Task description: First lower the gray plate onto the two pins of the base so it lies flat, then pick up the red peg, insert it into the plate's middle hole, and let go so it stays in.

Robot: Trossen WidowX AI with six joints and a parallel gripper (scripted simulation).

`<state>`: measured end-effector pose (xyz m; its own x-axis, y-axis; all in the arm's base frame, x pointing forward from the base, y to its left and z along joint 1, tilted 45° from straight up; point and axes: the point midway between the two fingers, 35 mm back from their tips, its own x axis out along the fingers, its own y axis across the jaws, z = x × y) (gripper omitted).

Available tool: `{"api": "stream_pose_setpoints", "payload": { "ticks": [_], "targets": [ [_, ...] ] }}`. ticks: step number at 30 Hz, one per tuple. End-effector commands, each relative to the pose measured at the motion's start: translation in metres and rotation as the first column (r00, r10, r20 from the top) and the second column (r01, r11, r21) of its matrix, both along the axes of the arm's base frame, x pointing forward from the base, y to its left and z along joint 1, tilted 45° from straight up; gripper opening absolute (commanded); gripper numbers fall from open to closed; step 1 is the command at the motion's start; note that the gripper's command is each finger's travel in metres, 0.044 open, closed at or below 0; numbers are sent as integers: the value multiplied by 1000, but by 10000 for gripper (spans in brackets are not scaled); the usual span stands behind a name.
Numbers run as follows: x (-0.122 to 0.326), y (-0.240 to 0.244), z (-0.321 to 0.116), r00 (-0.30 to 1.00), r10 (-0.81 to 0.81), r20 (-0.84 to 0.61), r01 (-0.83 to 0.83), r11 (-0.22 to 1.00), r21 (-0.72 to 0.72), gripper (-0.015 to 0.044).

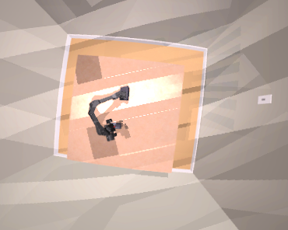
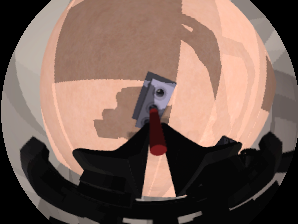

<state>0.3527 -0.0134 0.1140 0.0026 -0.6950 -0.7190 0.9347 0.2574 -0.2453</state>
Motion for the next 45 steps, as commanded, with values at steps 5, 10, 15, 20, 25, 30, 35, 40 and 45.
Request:
{"api": "stream_pose_setpoints", "payload": {
  "ticks": [5,10,15,20,25,30,35,40,45],
  "targets": [
    [3,0,0,1000,1,-1,-1,1000,-1,0],
    [0,-1,1,1000,1,-1,-1,1000,-1,0],
    [-1,-2,2,1000,1,-1,-1,1000,-1,0],
    [-3,-2,1,1000,1,-1,-1,1000,-1,0],
    [-2,-1,0,1000,1,-1,-1,1000,-1,0],
    [0,-1,1,1000,1,-1,-1,1000,-1,0],
    [-1,-2,1,1000,1,-1,-1,1000,-1,0],
    [-1,-3,0,1000,2,-2,-2,1000,-2,0],
    [0,-7,-5,1000,4,-3,-4,1000,-4,0]
  ]
}}
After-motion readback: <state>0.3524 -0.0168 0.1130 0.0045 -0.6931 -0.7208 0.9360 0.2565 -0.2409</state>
